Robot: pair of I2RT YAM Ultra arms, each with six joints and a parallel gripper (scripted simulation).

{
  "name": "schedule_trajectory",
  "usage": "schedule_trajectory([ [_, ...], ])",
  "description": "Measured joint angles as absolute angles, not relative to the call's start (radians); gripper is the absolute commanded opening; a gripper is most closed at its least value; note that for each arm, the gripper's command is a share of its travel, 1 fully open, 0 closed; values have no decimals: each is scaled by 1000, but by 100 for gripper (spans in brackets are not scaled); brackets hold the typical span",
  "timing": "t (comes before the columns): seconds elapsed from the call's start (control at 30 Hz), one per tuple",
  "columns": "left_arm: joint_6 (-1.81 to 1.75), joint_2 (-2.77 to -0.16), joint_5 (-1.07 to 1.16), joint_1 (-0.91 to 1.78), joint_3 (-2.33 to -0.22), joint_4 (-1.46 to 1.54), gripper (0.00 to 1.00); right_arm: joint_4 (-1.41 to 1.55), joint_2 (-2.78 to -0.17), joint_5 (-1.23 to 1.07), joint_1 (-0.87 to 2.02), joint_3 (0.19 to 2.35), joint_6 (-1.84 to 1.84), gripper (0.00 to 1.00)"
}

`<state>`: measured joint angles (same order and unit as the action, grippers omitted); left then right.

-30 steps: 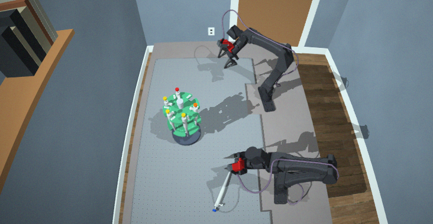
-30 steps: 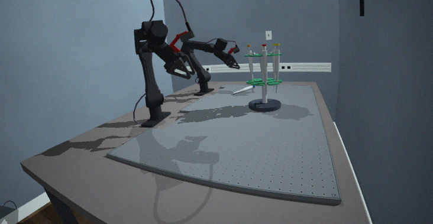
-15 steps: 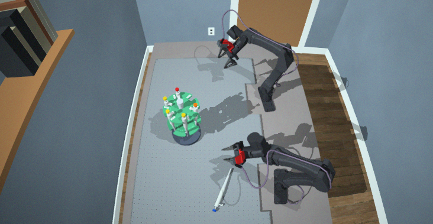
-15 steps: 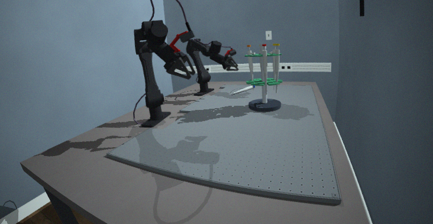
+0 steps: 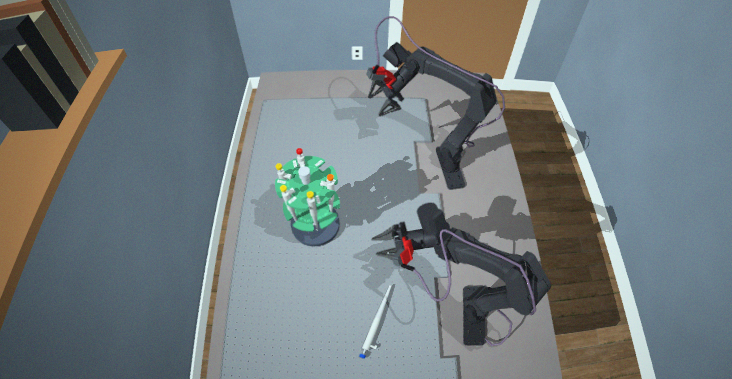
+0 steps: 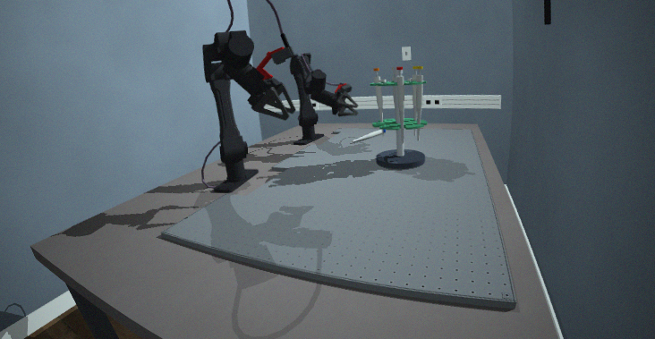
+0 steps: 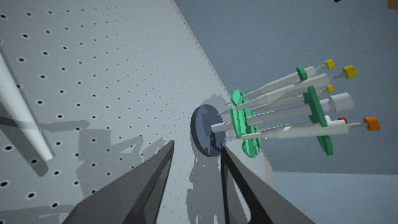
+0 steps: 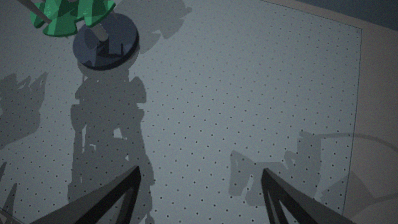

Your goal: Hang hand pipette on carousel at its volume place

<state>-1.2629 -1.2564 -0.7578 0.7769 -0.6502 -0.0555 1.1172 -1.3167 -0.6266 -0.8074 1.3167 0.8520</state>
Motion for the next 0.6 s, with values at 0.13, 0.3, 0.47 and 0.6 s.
schedule_trajectory([
  [0.13,-1312,-1290,-820,804,-671,-102,49,1117,-1317,-627,-807,1317,852,100],
  [0.3,-1441,-1467,-926,905,-721,-206,49,1117,-1317,-627,-807,1317,852,100],
  [0.47,-1534,-1602,-1007,955,-779,-257,49,1117,-1317,-627,-807,1317,852,100],
  [0.6,-1567,-1622,-1048,955,-810,-273,49,1117,-1317,-627,-807,1317,852,100],
])
